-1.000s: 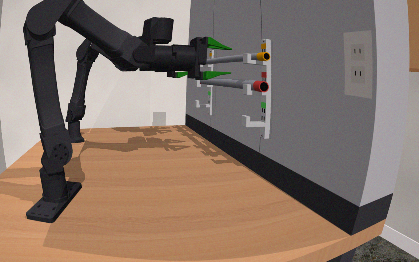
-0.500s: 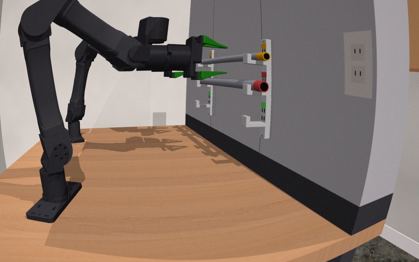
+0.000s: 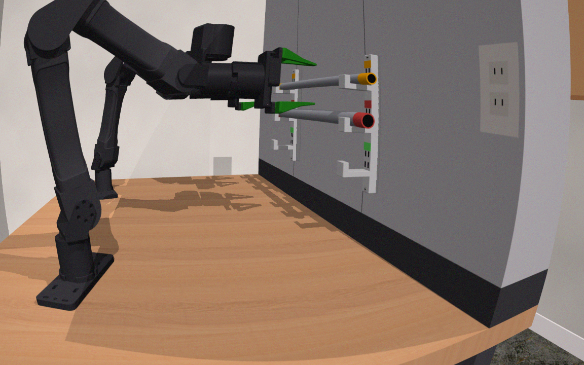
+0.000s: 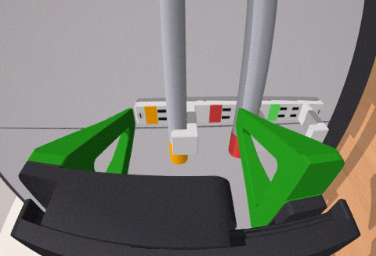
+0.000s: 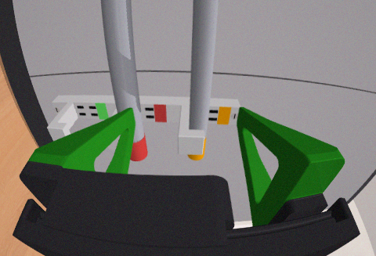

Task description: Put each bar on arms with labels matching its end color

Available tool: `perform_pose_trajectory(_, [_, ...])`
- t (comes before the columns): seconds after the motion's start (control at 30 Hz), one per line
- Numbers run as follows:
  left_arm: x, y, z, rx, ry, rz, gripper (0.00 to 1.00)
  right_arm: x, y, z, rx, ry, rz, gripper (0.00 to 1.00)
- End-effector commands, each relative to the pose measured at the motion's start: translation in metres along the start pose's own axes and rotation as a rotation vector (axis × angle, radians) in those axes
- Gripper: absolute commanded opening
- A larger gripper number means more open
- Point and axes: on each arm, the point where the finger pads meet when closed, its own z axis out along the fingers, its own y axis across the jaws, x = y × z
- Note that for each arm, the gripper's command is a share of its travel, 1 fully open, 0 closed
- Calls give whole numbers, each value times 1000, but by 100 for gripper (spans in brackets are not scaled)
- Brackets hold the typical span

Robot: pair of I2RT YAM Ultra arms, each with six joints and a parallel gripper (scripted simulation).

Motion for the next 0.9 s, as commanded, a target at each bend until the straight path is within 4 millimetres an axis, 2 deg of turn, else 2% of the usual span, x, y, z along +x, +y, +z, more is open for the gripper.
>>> perform_pose_trajectory(0.0, [0,11,-9,-21,-3,-16,76,1,-14,-9,36,-2,25,77])
perform_pose_trajectory(0.87, [0,11,-13,-21,-3,-16,90,1,-14,-13,36,-2,25,91])
